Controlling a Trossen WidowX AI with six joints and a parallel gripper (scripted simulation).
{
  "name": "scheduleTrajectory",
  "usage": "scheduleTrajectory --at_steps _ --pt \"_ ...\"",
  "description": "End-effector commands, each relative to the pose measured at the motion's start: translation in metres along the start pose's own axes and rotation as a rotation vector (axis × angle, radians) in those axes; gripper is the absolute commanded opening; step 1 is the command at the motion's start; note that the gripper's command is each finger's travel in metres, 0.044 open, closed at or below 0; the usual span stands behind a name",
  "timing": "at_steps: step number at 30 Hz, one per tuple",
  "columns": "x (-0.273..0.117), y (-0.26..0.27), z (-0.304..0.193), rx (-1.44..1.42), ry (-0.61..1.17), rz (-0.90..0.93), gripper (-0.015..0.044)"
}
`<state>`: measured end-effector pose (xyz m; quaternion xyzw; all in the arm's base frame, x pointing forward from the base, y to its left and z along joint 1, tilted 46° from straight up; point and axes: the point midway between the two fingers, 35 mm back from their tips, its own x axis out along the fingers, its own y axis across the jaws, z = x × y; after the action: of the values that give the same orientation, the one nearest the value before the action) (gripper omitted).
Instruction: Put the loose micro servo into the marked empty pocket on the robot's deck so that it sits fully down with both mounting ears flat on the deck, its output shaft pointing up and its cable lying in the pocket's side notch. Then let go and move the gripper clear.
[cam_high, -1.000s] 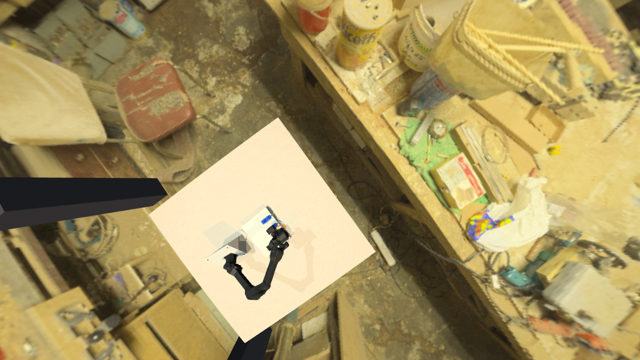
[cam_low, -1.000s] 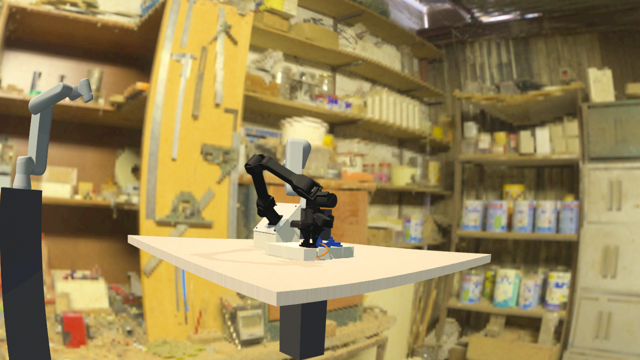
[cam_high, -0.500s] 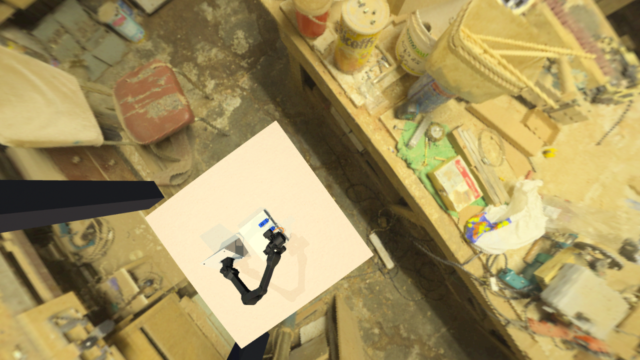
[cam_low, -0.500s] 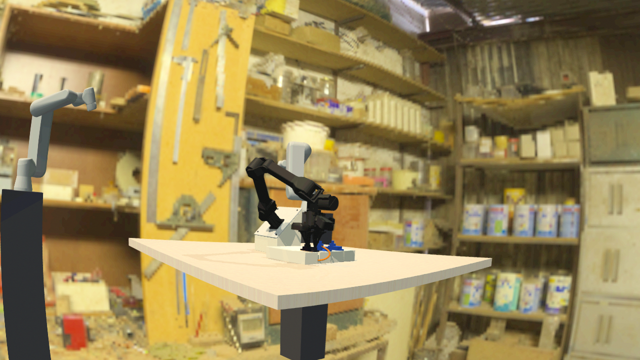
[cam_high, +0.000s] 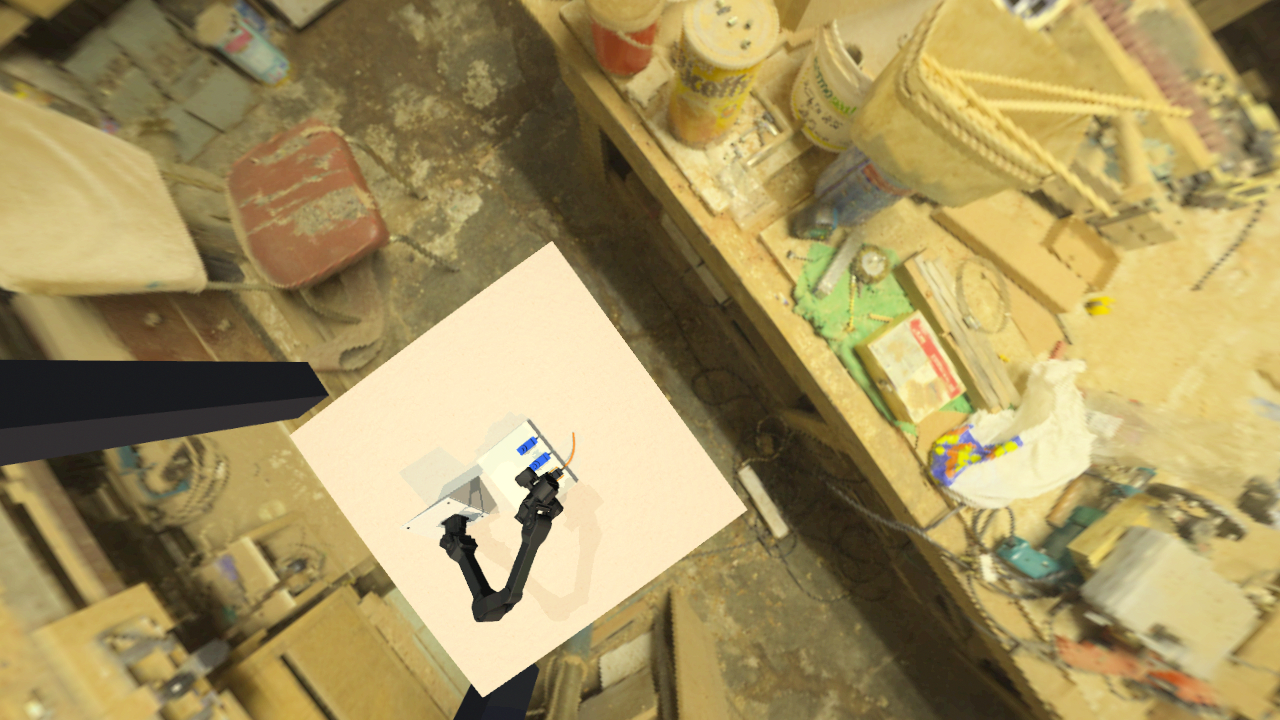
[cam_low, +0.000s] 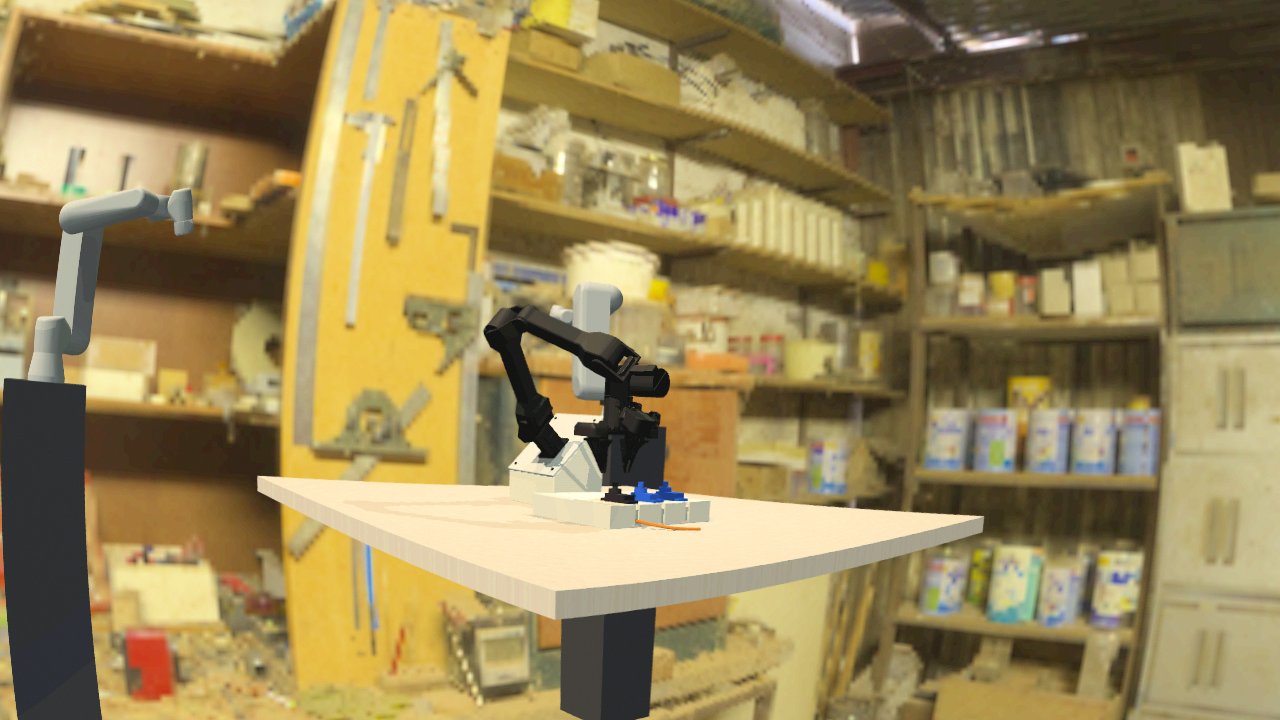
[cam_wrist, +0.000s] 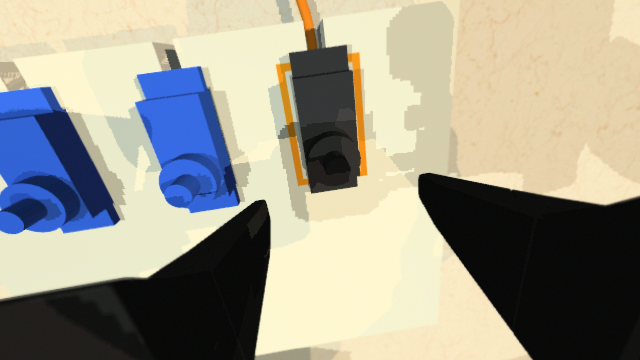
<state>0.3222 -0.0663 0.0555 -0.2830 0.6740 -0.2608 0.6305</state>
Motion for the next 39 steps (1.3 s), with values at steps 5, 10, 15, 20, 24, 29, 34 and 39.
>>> scheduleTrajectory --at_steps 5,10,15,20,24,29,34,39 --pt "-0.046 0.001 -0.078 -0.003 -0.005 -0.003 0.044" --pt "-0.046 0.001 -0.078 -0.003 -0.005 -0.003 0.044" --pt "-0.064 0.001 -0.076 -0.004 -0.006 -0.003 0.044" --pt "-0.088 0.0 -0.076 -0.004 -0.006 -0.006 0.044" --pt "-0.088 0.0 -0.076 -0.004 -0.006 -0.006 0.044" --pt "-0.088 0.0 -0.076 -0.004 -0.006 -0.006 0.044" --pt "-0.088 0.0 -0.076 -0.004 -0.006 -0.006 0.044" --pt "-0.088 0.0 -0.076 -0.004 -0.006 -0.006 0.044"
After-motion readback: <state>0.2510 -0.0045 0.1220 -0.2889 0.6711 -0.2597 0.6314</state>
